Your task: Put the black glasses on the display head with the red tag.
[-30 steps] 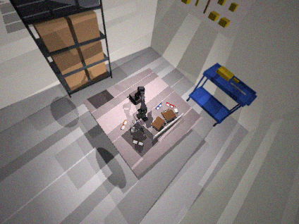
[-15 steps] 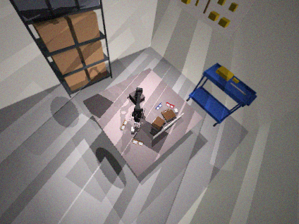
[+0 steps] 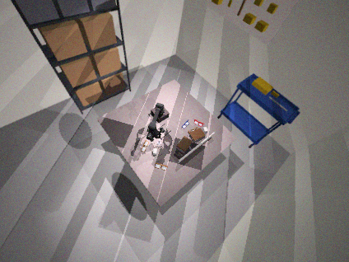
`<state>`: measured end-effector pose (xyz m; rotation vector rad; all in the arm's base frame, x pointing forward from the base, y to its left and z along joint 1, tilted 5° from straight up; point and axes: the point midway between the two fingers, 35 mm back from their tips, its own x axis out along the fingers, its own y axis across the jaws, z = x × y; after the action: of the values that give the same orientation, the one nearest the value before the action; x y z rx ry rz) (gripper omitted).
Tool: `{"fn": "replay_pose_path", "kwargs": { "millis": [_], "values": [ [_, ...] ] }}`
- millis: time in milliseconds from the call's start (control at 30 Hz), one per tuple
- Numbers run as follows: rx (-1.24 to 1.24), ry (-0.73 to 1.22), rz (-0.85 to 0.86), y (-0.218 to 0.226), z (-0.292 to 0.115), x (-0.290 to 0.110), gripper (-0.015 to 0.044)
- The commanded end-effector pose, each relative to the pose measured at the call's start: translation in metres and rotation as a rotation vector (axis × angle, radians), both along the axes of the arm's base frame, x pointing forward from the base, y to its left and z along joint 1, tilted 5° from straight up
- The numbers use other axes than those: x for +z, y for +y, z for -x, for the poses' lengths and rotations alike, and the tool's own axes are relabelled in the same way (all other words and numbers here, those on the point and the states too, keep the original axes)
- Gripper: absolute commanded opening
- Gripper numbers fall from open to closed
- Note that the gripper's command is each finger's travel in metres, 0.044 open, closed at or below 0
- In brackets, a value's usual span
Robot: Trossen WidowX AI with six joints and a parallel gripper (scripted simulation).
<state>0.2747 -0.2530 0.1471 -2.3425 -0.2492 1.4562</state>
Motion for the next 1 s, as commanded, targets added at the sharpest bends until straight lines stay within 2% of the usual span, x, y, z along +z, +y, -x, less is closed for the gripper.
{"fn": "replay_pose_path", "kwargs": {
  "millis": [0,433,967],
  "values": [
    [-0.197,0.005,-0.128,-0.015,0.008,0.008,0.0],
    [-0.693,0.019,-0.505,-0.055,0.039,0.032,0.0],
    [-0.672,0.02,-0.478,-0.054,0.04,0.03,0.0]
  ]
}}
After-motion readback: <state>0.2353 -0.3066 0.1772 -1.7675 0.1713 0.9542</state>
